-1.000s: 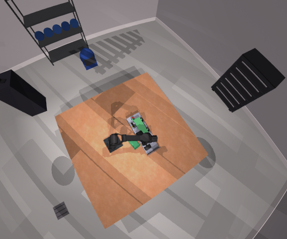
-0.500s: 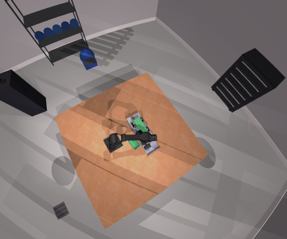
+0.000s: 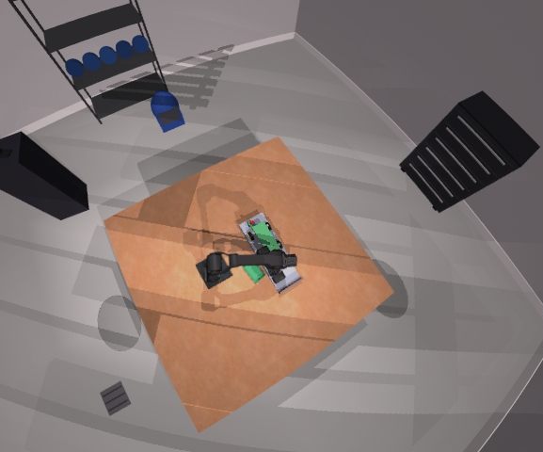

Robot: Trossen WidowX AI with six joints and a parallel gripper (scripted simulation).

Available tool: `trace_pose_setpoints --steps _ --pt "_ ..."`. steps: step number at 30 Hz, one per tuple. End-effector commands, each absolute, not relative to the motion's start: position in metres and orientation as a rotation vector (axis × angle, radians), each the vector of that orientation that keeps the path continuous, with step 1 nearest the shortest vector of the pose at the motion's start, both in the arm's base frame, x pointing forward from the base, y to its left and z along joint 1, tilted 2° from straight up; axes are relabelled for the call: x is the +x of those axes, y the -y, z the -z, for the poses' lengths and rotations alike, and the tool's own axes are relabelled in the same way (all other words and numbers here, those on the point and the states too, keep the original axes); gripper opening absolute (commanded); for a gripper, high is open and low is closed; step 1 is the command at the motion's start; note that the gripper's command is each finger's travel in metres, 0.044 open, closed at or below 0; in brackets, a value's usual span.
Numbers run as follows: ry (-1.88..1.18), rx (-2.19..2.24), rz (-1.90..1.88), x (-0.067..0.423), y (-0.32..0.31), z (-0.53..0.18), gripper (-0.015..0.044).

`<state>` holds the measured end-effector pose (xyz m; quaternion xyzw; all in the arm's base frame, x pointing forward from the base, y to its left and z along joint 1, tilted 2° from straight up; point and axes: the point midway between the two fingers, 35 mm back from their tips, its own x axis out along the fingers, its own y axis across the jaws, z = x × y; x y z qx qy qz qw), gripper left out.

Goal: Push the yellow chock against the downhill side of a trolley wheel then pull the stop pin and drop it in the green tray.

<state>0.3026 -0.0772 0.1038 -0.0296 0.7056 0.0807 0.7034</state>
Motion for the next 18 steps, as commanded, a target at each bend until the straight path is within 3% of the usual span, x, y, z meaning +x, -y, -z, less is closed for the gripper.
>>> trace_pose_setpoints --steps 1,18 --pt "-1.569 -0.065 -0.182 0.303 0.078 -0.11 0.019" --pt "-1.566 -0.061 -0.183 0.303 0.082 -0.161 0.019"
